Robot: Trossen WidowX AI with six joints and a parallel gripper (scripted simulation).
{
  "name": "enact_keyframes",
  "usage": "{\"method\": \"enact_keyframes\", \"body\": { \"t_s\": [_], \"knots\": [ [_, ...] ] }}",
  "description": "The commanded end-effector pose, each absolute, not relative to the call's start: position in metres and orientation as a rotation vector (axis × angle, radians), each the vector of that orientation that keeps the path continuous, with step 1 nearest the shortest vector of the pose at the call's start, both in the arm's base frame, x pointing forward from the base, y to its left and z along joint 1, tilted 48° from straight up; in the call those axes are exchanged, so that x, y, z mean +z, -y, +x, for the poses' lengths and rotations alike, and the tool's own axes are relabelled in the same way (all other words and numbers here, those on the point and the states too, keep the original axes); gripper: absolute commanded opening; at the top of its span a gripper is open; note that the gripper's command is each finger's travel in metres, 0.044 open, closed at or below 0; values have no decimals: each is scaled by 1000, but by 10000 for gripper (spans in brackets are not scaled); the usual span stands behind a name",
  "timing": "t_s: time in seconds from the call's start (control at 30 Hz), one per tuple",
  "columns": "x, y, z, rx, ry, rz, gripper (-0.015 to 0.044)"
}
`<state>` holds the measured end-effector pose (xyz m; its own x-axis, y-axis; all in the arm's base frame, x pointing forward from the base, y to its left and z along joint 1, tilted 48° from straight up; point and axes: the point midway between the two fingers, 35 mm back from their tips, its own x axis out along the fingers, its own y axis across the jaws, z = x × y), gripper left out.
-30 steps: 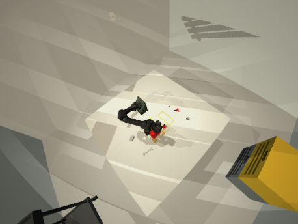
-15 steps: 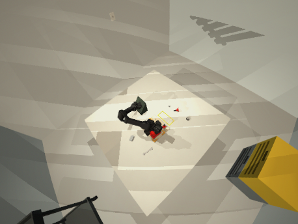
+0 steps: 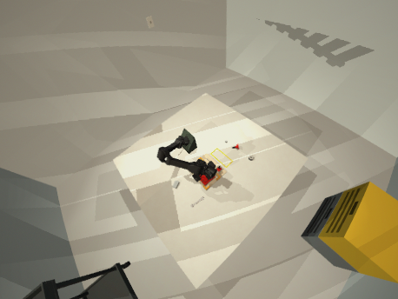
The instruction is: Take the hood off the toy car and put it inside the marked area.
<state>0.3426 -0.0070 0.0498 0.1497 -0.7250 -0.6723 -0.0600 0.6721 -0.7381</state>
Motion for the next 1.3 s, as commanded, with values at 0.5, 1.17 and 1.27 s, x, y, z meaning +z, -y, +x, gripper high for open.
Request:
{"method": "enact_keyframes", "body": {
  "t_s": [0.5, 1.17, 1.27],
  "knots": [
    [47, 11, 343, -544, -1356, -727, 322],
    [51, 6, 342, -543, -1356, -726, 0],
    [52, 4, 342, -543, -1356, -726, 0]
  ]
}}
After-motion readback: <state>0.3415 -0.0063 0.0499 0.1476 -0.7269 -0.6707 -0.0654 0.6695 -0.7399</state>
